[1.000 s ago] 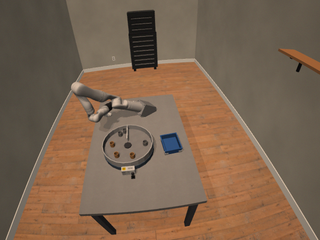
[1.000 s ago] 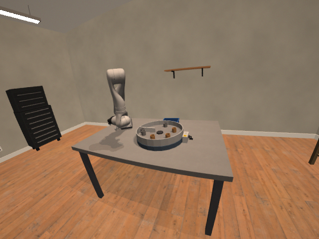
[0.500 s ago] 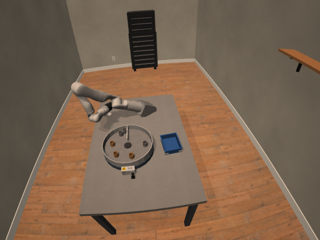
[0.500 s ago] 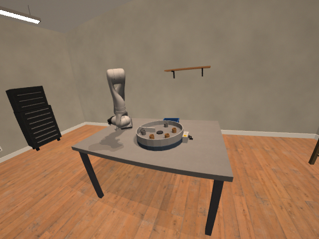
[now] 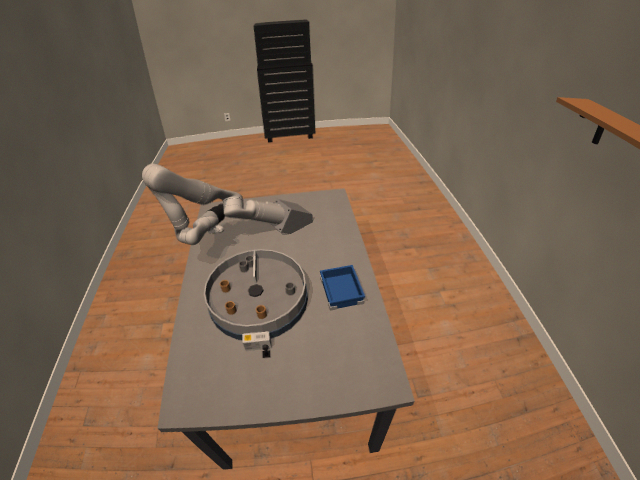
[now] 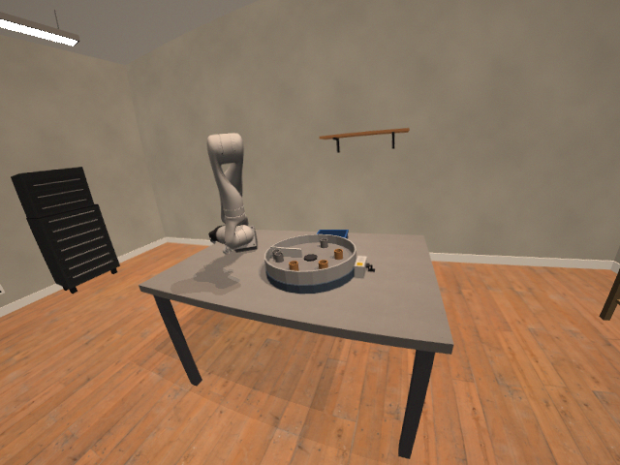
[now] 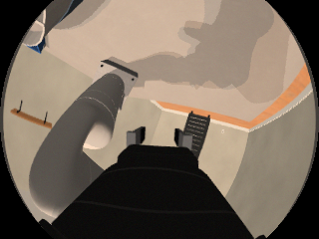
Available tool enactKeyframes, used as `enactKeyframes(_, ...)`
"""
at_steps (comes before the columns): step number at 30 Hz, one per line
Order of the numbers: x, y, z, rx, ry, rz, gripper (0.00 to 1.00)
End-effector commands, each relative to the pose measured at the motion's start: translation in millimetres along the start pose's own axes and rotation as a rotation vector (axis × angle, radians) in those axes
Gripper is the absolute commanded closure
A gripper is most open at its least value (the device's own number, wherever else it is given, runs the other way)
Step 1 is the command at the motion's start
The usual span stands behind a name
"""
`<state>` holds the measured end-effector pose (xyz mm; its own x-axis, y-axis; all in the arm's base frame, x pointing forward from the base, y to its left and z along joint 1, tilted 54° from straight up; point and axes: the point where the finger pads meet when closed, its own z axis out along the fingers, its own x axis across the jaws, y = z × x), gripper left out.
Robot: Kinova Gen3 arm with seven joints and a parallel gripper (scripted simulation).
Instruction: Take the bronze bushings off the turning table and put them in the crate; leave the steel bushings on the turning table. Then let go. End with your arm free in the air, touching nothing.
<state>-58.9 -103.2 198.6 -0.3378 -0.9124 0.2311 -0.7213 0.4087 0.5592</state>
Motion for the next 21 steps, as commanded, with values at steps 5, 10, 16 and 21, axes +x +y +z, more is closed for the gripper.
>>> enactKeyframes(5,-50,5,-29.1,-0.001,0.001,0.001,0.00)
enactKeyframes(10,-50,5,-29.1,-0.001,0.001,0.001,0.00)
enactKeyframes(16,-20,2,-11.6,-0.001,0.000,0.000,0.00)
enactKeyframes(21,-50,5,-29.1,-0.001,0.001,0.001,0.00)
